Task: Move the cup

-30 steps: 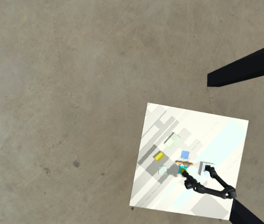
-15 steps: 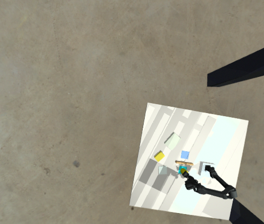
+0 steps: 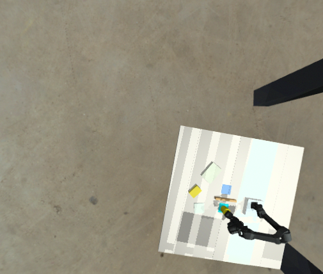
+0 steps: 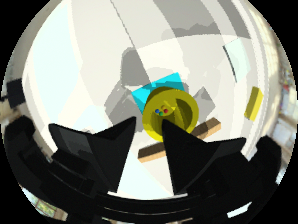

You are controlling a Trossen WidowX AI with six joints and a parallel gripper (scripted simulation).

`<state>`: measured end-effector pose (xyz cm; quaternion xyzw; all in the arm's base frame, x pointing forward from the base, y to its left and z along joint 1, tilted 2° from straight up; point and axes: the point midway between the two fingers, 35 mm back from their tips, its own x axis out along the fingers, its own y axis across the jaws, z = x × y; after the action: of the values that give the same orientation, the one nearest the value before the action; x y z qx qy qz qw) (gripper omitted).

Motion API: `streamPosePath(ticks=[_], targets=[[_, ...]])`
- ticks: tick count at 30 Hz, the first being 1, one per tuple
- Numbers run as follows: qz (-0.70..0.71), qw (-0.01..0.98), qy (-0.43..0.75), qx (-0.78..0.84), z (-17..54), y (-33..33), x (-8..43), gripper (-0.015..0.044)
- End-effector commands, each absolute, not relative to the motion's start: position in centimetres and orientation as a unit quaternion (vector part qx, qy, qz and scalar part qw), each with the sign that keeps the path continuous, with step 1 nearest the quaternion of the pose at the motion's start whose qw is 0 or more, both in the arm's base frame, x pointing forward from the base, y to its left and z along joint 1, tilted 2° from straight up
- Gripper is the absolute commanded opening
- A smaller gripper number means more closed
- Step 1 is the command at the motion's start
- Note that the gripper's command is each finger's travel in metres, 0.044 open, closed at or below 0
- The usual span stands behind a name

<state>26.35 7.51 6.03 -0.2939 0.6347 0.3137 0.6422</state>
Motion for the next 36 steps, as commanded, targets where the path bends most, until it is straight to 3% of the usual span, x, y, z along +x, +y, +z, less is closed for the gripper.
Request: streamPosePath(ticks=[1, 10, 21, 36], targets=[[0.315, 0.645, 0.631, -0.295, 6.8, 7.6, 26.5, 0.0147], [0.315, 0.644, 0.632, -0.294, 8.0, 7.3, 26.2, 0.0147], [0.313, 0.642, 0.635, -0.293, 7.9, 7.3, 26.2, 0.0435], [0.315, 0.644, 0.632, -0.294, 13.2, 7.0, 26.1, 0.0440]])
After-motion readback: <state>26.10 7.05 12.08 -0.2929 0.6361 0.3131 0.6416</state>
